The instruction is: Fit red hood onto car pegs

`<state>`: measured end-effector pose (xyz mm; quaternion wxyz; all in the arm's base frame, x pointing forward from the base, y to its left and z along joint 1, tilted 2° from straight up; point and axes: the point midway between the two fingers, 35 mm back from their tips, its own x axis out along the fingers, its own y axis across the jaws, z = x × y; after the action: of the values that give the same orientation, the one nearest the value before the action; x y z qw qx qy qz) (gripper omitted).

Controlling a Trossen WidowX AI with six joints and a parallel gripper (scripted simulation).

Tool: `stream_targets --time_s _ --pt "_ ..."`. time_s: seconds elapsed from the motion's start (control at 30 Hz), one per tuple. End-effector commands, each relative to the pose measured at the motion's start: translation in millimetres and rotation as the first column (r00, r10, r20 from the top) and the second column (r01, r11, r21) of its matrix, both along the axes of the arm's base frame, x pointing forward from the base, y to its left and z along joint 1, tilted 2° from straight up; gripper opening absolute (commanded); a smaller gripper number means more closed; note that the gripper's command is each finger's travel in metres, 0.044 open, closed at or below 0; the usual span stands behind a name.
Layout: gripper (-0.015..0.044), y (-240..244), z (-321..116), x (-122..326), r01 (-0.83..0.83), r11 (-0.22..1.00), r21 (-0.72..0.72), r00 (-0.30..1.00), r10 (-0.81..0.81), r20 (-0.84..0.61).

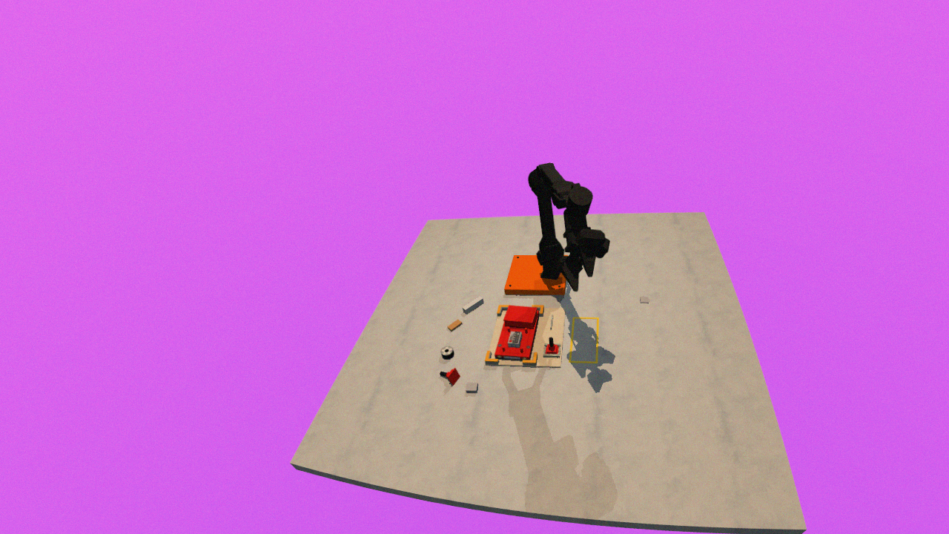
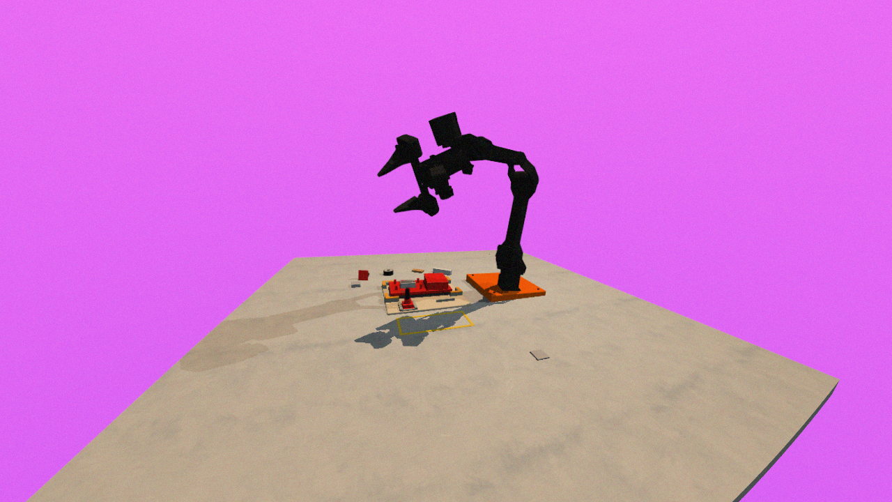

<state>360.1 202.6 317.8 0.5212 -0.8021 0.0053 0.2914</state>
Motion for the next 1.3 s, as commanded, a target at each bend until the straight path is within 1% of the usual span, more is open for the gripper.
stream_targets --time_s 0.0,0.13,0.27,0.47,0.53,0.6,1.27 --pt "0.044 -48 -55 9 0.082 0.992 -0.093 0.977 -0.098 -0.187" --pt "0.044 -96 -98 5 0.154 0.975 -0.161 0.913 -0.202 -0.354" --pt "0.044 -142 -136 -11 0.216 0.952 -0.216 0.805 -0.299 -0.512" --pt "0.044 -200 -184 -64 0.309 0.911 -0.273 0.539 -0.404 -0.739" --pt "0.044 -215 -195 -86 0.339 0.896 -0.286 0.432 -0.419 -0.799" --pt "0.044 -223 -201 -100 0.359 0.886 -0.293 0.36 -0.421 -0.833" --pt "0.044 -226 -210 -101 0.361 0.885 -0.294 0.351 -0.421 -0.836"
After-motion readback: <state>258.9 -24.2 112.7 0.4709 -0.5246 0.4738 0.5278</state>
